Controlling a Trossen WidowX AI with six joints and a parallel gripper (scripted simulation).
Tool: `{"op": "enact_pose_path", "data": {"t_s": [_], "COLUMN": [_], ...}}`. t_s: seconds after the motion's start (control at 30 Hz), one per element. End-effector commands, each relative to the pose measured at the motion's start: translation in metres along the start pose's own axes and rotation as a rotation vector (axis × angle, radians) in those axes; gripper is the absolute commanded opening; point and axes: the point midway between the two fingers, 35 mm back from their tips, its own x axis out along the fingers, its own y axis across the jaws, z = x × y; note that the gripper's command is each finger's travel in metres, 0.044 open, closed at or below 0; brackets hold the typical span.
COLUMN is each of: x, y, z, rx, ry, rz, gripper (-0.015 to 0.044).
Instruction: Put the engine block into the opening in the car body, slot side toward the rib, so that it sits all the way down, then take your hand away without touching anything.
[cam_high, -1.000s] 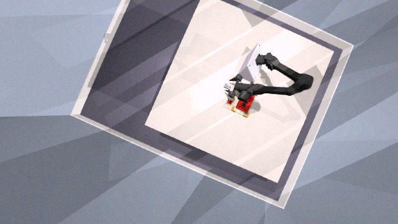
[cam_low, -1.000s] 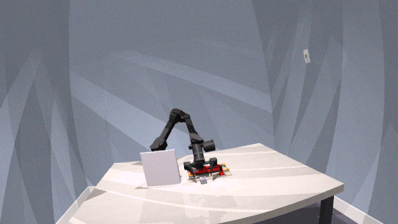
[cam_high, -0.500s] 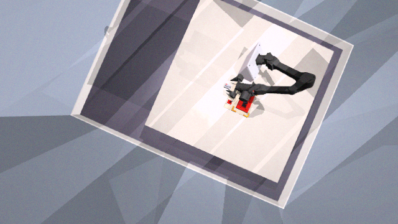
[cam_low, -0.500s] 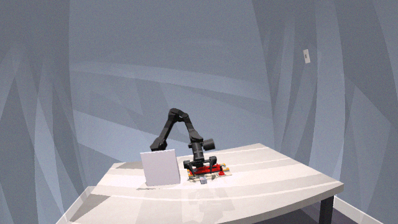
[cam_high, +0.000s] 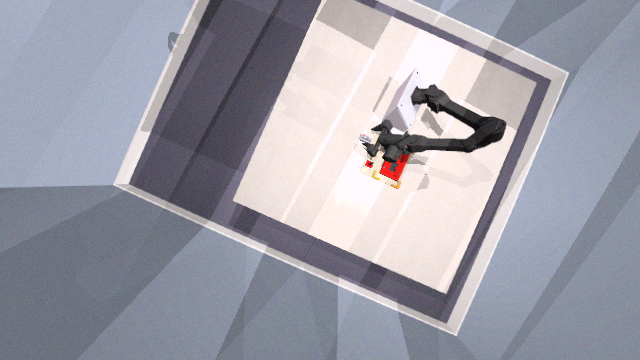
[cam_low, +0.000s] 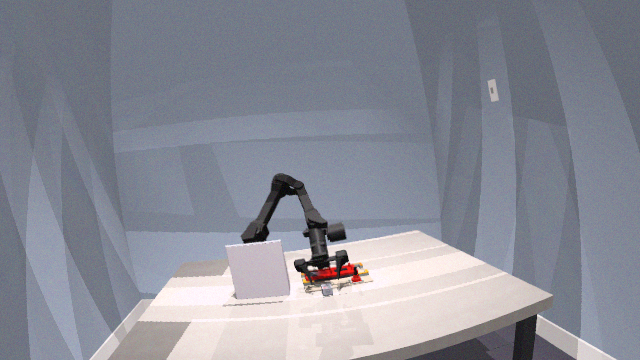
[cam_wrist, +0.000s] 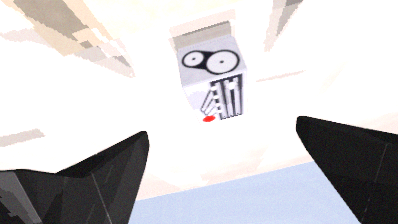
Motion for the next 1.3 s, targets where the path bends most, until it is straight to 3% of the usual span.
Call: {"op": "enact_pose_path", "data": {"t_s": [0.0,1.27], "x": [0.001,0.005], "y": [-0.001,0.001], "z": [-0.001,-0.014], "rx": [0.131,1.371], "ry": [-0.028,-0.155], "rz": [0.018,0.327], "gripper": [0.044,0.044]}}
